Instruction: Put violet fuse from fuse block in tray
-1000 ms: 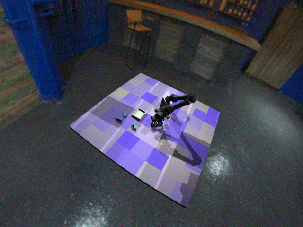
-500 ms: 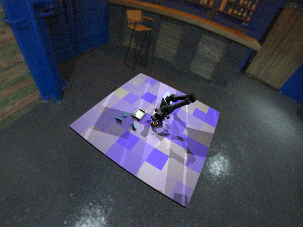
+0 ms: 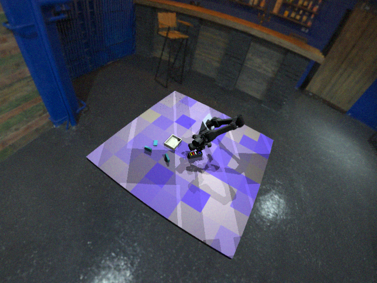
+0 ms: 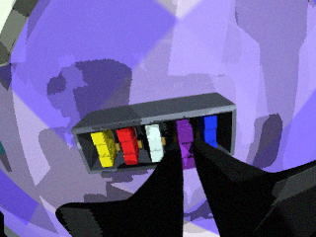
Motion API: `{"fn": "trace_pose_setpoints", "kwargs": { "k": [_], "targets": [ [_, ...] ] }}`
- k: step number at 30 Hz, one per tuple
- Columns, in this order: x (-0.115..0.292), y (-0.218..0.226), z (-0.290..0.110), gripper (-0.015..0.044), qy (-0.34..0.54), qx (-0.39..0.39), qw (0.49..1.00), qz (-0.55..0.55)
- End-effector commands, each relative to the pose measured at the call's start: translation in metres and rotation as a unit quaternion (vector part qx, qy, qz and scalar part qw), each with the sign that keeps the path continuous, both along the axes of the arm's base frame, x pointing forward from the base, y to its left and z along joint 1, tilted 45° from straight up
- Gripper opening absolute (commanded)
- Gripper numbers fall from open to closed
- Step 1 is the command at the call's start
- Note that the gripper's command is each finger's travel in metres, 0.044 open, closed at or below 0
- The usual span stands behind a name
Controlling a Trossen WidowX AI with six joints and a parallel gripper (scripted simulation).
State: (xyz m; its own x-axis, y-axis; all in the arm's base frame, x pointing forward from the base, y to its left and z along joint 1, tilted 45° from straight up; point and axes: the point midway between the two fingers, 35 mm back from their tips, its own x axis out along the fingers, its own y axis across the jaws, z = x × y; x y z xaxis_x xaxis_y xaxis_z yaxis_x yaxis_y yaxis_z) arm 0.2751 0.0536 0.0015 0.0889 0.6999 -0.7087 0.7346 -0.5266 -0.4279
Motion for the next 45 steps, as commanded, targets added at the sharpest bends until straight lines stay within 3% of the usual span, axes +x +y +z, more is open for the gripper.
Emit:
{"fn": "trace_pose_setpoints", "kwargs": {
  "k": [1,45],
  "targets": [
    [0.001,-0.003,0.003,0.0,-0.003,-0.002,1.0,0.0],
    [-0.002,-0.018,0.018,0.0,-0.003,-0.001,1.0,-0.001]
  ]
}}
